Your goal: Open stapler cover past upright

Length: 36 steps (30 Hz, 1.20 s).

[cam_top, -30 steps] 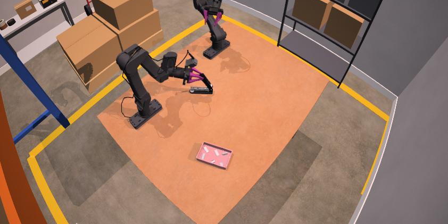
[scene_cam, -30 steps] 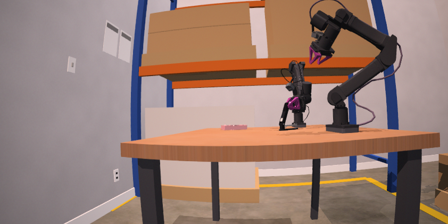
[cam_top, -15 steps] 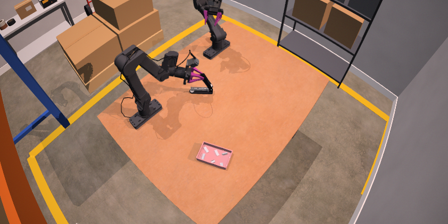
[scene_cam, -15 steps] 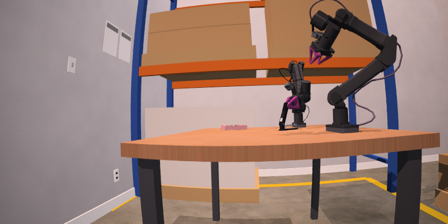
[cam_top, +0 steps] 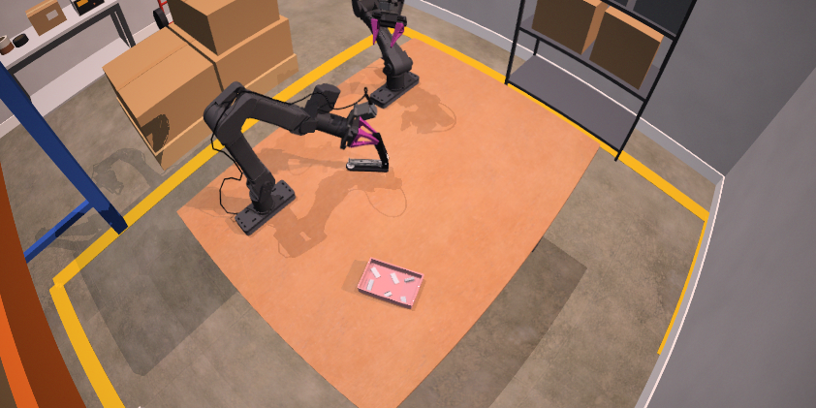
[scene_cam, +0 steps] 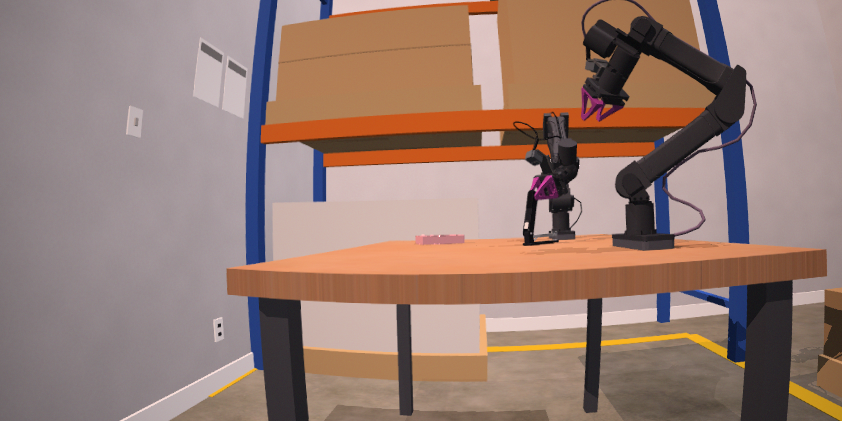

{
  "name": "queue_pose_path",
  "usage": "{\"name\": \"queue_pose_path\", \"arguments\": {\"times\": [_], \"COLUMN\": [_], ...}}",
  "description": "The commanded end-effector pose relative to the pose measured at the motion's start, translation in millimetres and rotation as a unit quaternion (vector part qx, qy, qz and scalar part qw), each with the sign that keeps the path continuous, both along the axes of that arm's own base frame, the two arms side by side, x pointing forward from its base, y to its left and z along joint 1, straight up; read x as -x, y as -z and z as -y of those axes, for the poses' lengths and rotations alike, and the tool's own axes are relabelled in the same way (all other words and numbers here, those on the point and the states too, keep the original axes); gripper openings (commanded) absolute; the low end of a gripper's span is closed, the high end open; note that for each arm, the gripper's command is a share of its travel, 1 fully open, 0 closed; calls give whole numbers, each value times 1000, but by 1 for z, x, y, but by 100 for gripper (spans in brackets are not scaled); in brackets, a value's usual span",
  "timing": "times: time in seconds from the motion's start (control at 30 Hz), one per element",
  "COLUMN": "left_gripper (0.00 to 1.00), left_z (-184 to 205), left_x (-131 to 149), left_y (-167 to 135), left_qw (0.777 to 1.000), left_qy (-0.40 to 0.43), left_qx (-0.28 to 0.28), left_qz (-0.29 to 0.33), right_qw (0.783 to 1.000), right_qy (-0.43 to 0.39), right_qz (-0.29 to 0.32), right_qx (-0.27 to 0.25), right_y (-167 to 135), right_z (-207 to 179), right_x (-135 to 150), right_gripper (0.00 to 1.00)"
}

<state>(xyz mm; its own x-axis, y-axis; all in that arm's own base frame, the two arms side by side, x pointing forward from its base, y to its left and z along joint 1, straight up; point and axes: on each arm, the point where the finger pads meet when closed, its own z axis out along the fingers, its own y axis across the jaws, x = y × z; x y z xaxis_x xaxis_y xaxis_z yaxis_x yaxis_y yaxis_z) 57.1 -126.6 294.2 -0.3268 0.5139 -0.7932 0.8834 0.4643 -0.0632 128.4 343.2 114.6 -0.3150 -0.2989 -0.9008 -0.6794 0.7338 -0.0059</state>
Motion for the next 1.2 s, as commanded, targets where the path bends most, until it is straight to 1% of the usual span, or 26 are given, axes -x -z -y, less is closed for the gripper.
{"name": "queue_pose_path", "arguments": {"times": [0.0, 0.13, 0.63, 0.7, 1.17], "left_gripper": [55, 55, 55, 55, 55], "left_z": [1, 1, 1, 1, 1], "left_x": [8, 8, 8, 8, 8], "left_y": [-9, -9, -9, -9, -9], "left_qw": [1000, 1000, 1000, 1000, 1000], "left_qy": [8, 8, 8, 8, 8], "left_qx": [9, 9, 9, 9, 9], "left_qz": [6, 6, 6, 6, 6], "right_qw": [1000, 999, 990, 990, 972], "right_qy": [2, 1, -1, -1, -7], "right_qz": [-29, -39, -114, -114, -178], "right_qx": [6, 15, 85, 85, 150], "right_y": [-14, -14, -13, -13, -11], "right_z": [-8, -10, -24, -24, -36], "right_x": [-4, -6, -21, -21, -36], "right_gripper": [17, 17, 17, 17, 17]}}
